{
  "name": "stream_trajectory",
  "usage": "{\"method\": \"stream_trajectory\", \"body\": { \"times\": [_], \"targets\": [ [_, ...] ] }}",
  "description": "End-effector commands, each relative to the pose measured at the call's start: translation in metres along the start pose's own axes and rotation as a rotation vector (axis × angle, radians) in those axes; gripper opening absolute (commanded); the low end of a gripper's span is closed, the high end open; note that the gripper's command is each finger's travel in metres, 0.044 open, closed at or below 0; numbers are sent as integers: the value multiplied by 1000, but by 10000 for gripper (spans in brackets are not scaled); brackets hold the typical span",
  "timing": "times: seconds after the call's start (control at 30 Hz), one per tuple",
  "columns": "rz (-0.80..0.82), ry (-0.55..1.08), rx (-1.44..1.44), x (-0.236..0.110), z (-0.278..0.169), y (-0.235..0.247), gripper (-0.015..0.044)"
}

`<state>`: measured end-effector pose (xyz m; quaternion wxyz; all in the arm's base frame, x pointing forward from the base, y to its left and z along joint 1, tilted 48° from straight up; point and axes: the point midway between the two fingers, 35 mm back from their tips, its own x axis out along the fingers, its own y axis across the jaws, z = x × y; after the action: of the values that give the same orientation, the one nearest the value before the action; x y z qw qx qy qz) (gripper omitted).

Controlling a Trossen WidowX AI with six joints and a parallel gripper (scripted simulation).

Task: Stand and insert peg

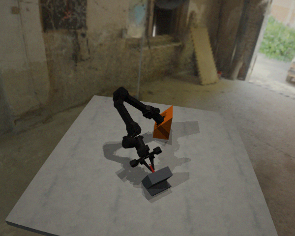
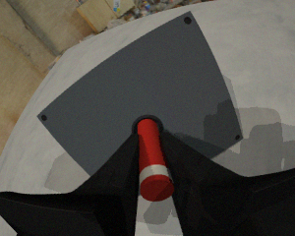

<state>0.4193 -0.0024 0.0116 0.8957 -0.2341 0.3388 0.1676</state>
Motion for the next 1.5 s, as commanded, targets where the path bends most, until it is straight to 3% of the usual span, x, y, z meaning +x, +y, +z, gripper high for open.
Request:
{"method": "stream_trajectory", "body": {
  "times": [0.0, 0.4, 0.97, 1.47],
  "targets": [
    [0, 7, 4, 3, -3, 1, 0],
    [0, 0, 0, 1, -1, 0, 0],
    [0, 1, 0, -1, 0, 0, 440],
    [1, 3, 2, -18, 2, -2, 440]
  ]
}}
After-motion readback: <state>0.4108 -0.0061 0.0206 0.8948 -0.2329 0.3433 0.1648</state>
